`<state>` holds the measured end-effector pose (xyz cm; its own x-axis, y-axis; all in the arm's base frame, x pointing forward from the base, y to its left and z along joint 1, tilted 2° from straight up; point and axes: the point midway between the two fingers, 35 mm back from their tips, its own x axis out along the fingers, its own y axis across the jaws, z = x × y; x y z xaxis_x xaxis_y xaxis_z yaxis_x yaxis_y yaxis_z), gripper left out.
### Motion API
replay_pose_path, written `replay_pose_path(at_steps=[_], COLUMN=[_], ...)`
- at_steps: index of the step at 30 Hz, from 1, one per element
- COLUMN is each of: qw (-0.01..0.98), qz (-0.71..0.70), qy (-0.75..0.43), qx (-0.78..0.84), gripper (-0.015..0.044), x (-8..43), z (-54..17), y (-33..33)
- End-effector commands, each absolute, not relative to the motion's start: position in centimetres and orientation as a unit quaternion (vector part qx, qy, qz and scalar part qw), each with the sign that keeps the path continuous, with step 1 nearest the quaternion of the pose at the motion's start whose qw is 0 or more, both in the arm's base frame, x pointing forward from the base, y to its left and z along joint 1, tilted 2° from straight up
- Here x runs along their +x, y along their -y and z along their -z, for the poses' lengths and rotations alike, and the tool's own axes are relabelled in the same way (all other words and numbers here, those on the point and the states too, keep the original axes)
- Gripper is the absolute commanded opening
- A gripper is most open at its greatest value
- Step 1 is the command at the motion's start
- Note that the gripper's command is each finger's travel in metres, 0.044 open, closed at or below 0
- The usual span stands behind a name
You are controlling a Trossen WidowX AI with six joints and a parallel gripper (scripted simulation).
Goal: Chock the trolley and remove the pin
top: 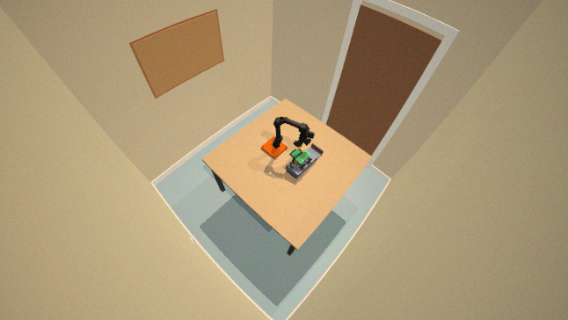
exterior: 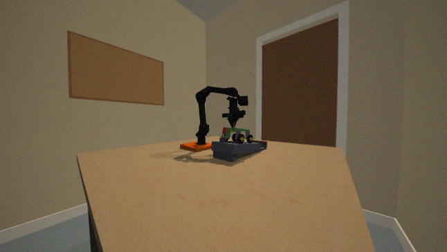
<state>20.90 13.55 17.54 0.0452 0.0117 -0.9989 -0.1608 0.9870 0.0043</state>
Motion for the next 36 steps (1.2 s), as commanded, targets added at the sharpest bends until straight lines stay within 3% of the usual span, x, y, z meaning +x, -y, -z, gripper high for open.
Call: replay_pose_path(at_steps=[1, 12, 36], qw=[0.725, 0.725, 0.728], qz=[-0.059, -0.061, -0.020], qy=[-0.684, -0.684, -0.680], qx=[-0.053, -0.052, -0.090], gripper=[0.0000, 0.0000, 0.0000], x=[21.2, 21.8, 24.7], z=[-17.6, -17.7, -17.2], y=[-15.1, -19.8, -21.0])
